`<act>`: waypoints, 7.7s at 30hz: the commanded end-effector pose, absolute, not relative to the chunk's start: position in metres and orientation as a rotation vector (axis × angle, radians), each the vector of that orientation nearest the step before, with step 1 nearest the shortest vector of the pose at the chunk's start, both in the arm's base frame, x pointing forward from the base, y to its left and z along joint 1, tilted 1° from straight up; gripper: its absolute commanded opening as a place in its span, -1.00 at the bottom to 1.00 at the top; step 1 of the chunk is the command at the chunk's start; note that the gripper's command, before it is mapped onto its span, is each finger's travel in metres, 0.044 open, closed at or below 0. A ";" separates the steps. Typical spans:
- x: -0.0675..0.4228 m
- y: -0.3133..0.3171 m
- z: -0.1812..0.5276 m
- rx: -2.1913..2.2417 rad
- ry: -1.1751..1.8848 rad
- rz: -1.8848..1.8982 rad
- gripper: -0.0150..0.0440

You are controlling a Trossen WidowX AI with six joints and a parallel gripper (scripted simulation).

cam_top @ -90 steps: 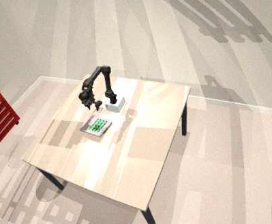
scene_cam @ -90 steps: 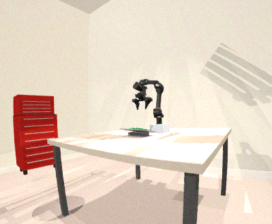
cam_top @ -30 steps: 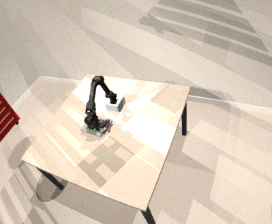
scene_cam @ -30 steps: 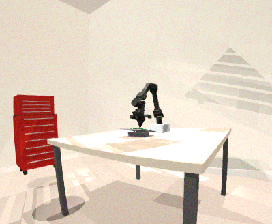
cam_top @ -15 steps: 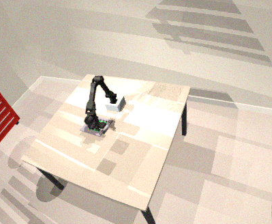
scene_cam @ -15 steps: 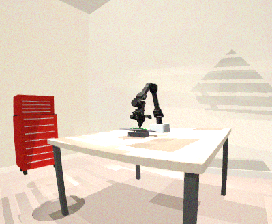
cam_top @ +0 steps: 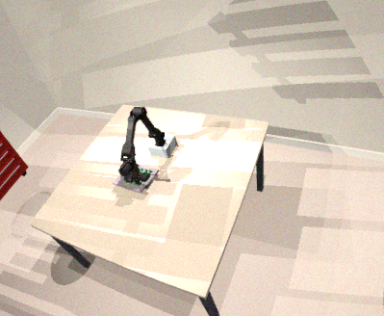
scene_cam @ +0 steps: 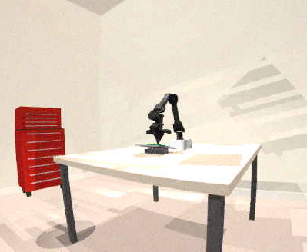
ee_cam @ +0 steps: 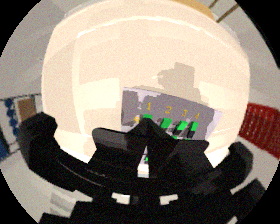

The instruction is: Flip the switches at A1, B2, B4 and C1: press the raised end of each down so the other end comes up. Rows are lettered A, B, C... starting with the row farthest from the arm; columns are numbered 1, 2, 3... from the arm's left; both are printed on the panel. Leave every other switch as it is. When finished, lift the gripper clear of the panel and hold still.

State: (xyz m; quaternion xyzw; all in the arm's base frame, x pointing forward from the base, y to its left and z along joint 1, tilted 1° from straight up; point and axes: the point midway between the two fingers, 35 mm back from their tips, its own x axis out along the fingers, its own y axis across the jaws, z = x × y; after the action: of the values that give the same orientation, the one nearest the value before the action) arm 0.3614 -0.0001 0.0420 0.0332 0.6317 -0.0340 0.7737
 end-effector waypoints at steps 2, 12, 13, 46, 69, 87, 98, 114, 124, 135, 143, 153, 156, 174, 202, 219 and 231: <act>0.362 -0.001 0.041 0.073 1.367 -0.080 -0.49; 0.362 -0.001 0.040 0.073 1.367 -0.080 -0.49; 0.362 -0.001 0.040 0.073 1.367 -0.080 -0.49; 0.294 -0.027 0.054 0.068 1.320 -0.083 -0.49; 0.299 -0.027 0.030 0.068 1.320 -0.083 -0.49; 0.299 -0.027 0.030 0.068 1.320 -0.083 -0.49; 0.299 -0.027 0.028 0.068 1.320 -0.083 -0.49; 0.300 -0.027 0.026 0.068 1.320 -0.083 -0.49; 0.300 -0.027 0.025 0.068 1.320 -0.083 -0.49; 0.287 -0.026 0.088 0.070 1.346 -0.082 -0.49; 0.294 -0.059 0.091 0.067 1.347 -0.084 -0.49; 0.305 -0.094 0.070 0.066 1.362 -0.086 -0.49; 0.307 -0.094 0.059 0.066 1.370 -0.086 -0.49; 0.312 -0.094 0.036 0.066 1.370 -0.086 -0.49; 0.312 -0.094 0.035 0.066 1.370 -0.086 -0.49; 0.313 -0.094 0.032 0.066 1.370 -0.086 -0.49; 0.313 -0.094 0.031 0.066 1.370 -0.086 -0.49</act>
State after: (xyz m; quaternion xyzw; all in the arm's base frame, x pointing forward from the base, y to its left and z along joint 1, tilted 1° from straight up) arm 0.3128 -0.0948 0.0316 0.0309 0.6328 -0.0407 0.7726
